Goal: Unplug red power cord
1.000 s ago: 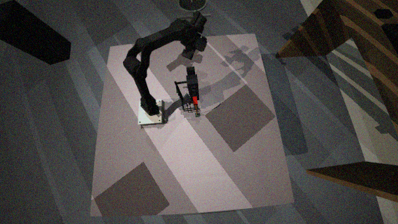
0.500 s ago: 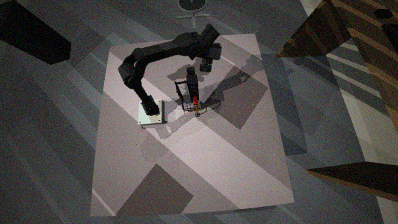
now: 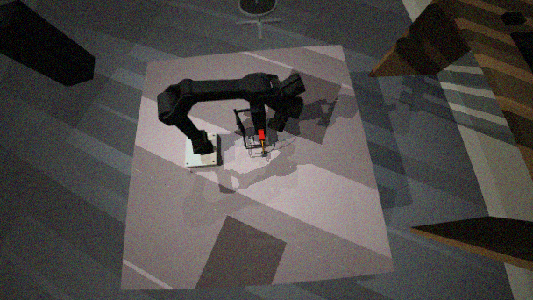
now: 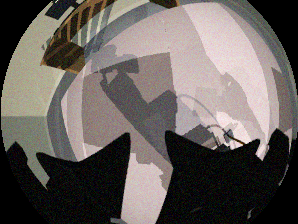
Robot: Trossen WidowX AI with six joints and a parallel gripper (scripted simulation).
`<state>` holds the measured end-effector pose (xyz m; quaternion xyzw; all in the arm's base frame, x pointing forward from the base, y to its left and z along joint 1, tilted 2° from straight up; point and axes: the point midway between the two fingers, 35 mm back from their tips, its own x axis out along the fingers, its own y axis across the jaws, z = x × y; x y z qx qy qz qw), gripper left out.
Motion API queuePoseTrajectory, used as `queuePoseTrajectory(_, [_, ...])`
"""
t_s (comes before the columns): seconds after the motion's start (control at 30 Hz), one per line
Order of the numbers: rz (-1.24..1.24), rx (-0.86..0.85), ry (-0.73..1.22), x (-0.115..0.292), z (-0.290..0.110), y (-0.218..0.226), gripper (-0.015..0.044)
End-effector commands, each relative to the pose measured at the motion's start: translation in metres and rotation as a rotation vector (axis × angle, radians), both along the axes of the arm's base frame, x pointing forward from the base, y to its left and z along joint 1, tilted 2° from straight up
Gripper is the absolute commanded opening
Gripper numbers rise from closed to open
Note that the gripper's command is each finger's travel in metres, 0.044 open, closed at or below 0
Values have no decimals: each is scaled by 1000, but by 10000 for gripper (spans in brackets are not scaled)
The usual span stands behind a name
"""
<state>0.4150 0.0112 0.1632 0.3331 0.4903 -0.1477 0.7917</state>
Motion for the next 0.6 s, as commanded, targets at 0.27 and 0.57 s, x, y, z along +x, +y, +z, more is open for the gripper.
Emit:
queuePoseTrajectory(0.27, [-885,149,473,-123,-35,-97,160])
queuePoseTrajectory(0.57, [-951,155,504,-132,-36,-101,160])
